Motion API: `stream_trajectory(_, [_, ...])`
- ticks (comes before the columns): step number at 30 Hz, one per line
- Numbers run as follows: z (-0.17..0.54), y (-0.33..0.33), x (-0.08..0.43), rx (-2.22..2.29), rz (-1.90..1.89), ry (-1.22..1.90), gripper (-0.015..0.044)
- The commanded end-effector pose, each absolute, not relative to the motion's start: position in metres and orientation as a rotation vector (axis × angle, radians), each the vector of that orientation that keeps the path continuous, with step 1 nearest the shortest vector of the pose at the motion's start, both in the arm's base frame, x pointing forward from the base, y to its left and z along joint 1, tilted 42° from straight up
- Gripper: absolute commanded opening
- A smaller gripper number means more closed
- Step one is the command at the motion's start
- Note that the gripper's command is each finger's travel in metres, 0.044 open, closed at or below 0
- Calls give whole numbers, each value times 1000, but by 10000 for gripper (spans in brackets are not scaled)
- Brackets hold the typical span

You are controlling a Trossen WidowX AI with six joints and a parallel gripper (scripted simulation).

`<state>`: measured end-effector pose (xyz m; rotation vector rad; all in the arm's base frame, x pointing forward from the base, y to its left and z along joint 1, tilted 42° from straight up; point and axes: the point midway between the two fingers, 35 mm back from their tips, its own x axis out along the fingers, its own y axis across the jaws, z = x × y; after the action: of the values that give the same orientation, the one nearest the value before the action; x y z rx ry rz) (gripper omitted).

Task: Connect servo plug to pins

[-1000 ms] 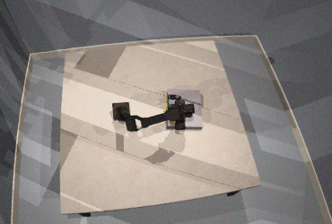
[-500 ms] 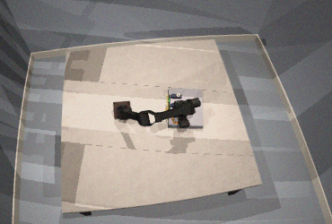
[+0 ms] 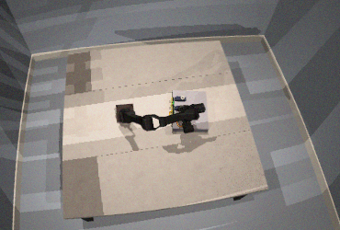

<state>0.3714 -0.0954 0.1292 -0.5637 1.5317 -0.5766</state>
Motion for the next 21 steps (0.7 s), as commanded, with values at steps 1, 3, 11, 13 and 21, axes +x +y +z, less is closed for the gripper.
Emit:
stream_trajectory(1, [126, -100, 370, -569, -580, 1535, 115])
stream_trajectory(3, [123, -102, 370, -569, -580, 1535, 115])
stream_trajectory(11, [118, -106, 370, -570, -580, 1535, 62])
stream_trajectory(13, [118, -106, 370, -570, -580, 1535, 49])
stream_trajectory(21, [124, -101, 371, -569, -579, 1535, 0])
